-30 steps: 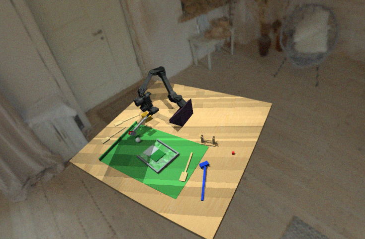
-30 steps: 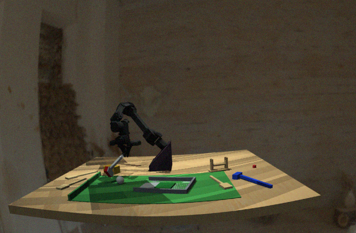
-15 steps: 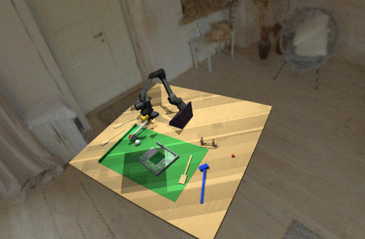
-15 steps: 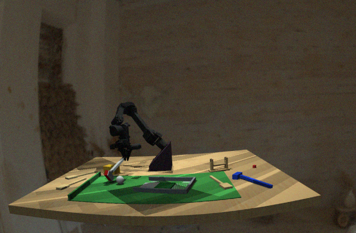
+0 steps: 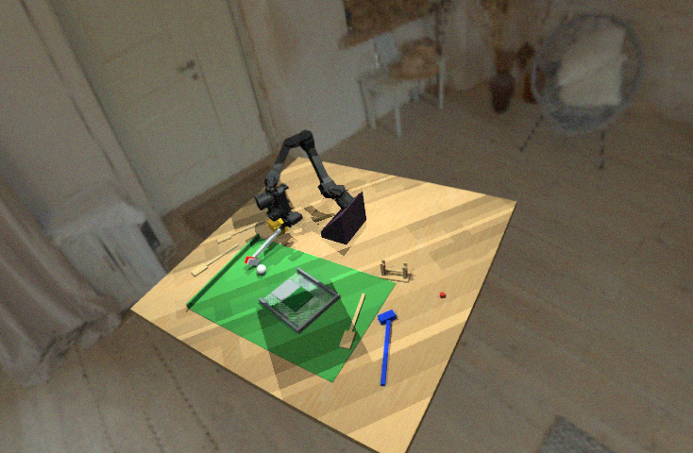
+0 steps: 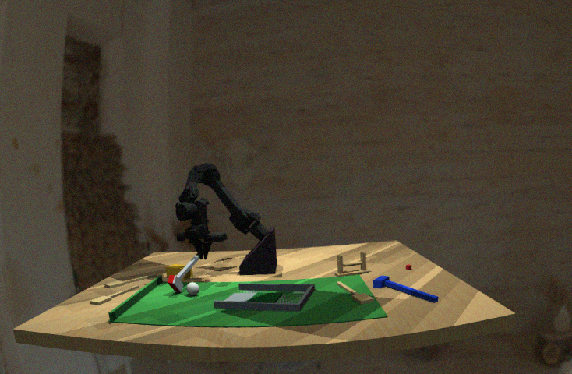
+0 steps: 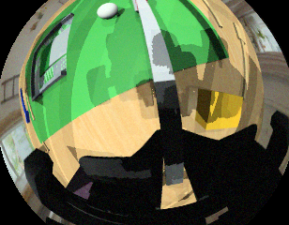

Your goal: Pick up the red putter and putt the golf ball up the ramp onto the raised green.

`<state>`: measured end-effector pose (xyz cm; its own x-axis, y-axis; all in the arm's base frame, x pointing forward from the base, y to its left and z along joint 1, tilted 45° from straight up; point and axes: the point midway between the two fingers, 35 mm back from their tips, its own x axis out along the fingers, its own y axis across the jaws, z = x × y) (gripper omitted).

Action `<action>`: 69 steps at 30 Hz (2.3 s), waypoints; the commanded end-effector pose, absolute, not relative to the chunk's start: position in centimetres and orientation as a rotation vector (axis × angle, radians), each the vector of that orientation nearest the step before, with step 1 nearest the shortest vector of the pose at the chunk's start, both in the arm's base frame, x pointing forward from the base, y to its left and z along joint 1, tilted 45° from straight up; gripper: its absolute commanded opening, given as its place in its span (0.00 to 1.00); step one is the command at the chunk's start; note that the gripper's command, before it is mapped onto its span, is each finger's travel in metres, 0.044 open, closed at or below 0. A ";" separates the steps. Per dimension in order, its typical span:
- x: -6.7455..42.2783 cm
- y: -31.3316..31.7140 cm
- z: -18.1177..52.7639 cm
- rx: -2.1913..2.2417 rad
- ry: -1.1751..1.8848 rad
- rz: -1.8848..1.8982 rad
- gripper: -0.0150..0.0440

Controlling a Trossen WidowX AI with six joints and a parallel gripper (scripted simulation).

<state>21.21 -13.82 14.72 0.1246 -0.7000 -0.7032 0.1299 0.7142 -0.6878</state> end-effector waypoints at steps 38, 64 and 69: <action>22.5 -3.9 9.0 -0.526 1.317 -0.631 0.25; 22.0 -2.6 10.5 -0.534 1.323 -0.632 0.25; 22.0 -2.6 10.5 -0.534 1.323 -0.632 0.25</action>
<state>21.94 -2.60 10.46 0.1222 -0.6928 -0.7107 0.1217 0.7211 -0.6821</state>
